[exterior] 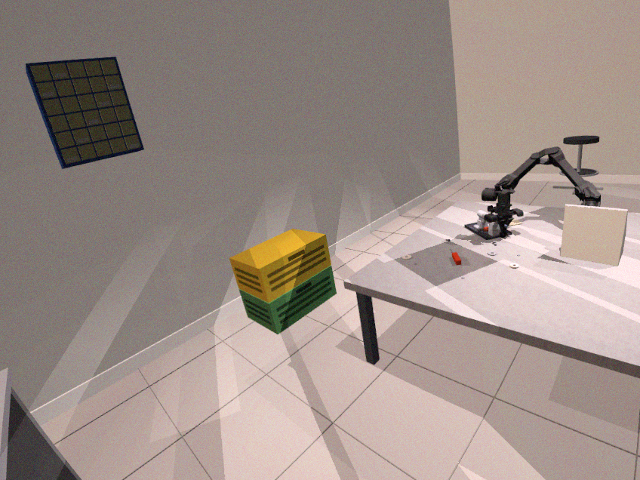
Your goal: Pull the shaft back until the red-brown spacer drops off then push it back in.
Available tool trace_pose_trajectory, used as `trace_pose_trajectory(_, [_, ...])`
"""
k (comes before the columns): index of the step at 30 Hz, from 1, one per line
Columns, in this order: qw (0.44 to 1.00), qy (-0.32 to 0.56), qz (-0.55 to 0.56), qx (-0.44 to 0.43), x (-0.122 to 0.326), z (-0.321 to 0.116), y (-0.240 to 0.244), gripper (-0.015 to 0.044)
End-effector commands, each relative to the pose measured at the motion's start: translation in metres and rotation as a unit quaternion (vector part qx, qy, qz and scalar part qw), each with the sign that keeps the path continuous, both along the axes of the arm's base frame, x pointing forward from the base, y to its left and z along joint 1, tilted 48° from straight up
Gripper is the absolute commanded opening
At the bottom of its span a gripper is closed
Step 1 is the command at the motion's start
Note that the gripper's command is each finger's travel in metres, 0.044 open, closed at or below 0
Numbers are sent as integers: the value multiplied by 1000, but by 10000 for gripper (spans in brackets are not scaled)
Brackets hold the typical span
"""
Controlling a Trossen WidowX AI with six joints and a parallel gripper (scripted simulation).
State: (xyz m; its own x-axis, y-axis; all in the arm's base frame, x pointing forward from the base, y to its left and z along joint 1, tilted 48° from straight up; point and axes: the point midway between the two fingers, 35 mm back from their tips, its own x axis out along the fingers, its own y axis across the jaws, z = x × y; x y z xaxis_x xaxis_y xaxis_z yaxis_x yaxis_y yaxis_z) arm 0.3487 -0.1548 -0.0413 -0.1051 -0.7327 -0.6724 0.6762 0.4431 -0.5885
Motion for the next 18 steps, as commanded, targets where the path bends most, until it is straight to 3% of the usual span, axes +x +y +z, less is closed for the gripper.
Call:
trace_pose_trajectory(1, [1000,1,2,-4,2,2,-2,0])
trace_pose_trajectory(18, [1000,0,2,-4,7,5,-5,0])
